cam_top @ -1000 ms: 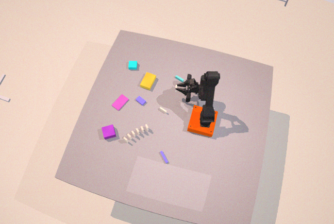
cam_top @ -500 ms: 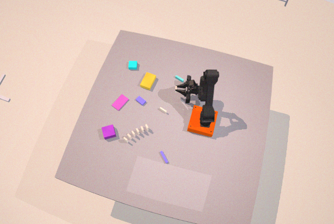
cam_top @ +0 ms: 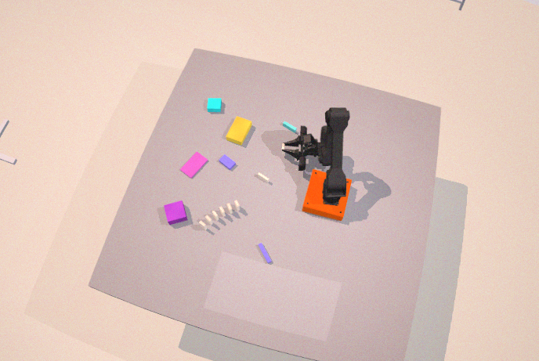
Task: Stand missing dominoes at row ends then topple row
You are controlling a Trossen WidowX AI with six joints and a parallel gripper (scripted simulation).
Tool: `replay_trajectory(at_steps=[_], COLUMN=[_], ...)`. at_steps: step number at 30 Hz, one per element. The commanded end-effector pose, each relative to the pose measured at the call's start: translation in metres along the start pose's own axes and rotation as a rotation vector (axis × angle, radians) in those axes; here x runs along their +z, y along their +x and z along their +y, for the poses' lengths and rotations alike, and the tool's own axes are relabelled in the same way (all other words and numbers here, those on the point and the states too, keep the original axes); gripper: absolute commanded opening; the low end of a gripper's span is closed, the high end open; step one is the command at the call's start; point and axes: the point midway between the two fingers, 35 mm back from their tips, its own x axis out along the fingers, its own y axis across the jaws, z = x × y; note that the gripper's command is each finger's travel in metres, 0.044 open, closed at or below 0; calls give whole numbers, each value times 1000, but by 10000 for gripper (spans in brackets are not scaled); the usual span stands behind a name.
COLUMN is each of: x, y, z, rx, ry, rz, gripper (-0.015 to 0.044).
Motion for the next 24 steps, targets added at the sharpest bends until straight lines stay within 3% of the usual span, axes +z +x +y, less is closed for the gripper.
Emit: replay_trajectory(at_steps=[1, 14, 24], x=[-10, -14, -14], y=[1, 1, 1], z=[0, 1, 1], rx=[6, 7, 7], ry=[-23, -27, -27], rz=[1, 2, 2], gripper=[107, 107, 370])
